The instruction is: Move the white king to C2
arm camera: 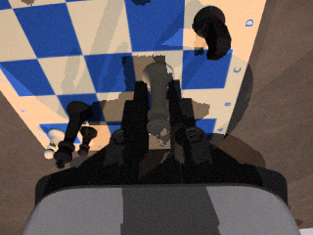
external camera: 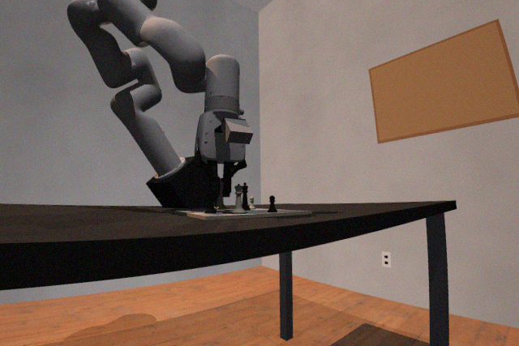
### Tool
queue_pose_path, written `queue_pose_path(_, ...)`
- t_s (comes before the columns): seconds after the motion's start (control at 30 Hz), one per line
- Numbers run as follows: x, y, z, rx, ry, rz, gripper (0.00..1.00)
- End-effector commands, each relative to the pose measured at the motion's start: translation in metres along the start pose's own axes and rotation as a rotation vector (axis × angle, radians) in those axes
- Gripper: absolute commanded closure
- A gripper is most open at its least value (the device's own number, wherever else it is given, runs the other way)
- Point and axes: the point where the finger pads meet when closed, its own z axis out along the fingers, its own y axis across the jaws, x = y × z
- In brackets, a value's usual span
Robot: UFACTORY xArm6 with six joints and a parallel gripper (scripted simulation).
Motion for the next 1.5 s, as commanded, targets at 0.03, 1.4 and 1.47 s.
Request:
queue_pose_path(0.03,0.0012,-0.0002,-0.001,0.001,0.003,0.001,1.0)
queue_pose_path(1.4,0.0012,-0.0002,0.0034,0.001,0.003,0.001,1.0)
queue_pose_path(1.47,0.0012,-0.0002,0.0034,0.001,0.003,0.001,1.0)
